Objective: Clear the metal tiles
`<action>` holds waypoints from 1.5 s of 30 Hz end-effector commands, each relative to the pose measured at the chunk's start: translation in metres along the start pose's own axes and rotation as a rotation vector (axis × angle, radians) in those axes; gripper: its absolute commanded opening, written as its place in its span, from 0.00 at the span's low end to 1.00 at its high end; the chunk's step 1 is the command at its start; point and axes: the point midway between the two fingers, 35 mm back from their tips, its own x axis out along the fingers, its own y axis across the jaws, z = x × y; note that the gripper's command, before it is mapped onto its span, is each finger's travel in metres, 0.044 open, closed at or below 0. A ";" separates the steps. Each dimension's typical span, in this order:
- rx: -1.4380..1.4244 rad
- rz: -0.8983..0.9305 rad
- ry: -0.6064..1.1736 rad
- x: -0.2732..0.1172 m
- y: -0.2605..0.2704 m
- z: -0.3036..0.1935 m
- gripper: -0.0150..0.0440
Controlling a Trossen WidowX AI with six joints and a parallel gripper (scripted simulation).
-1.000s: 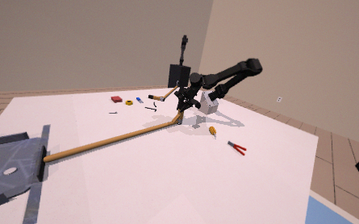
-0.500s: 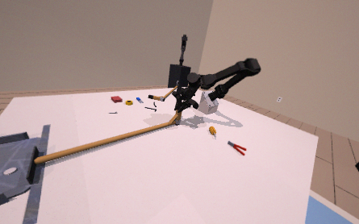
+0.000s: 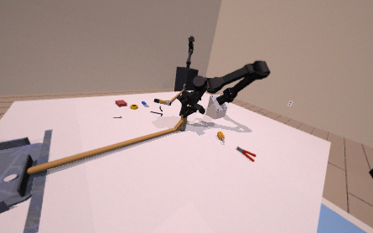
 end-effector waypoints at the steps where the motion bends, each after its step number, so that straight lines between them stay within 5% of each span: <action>1: -0.008 0.001 -0.012 0.003 0.003 0.009 0.25; 45: -0.009 0.002 -0.013 0.027 0.005 0.043 0.25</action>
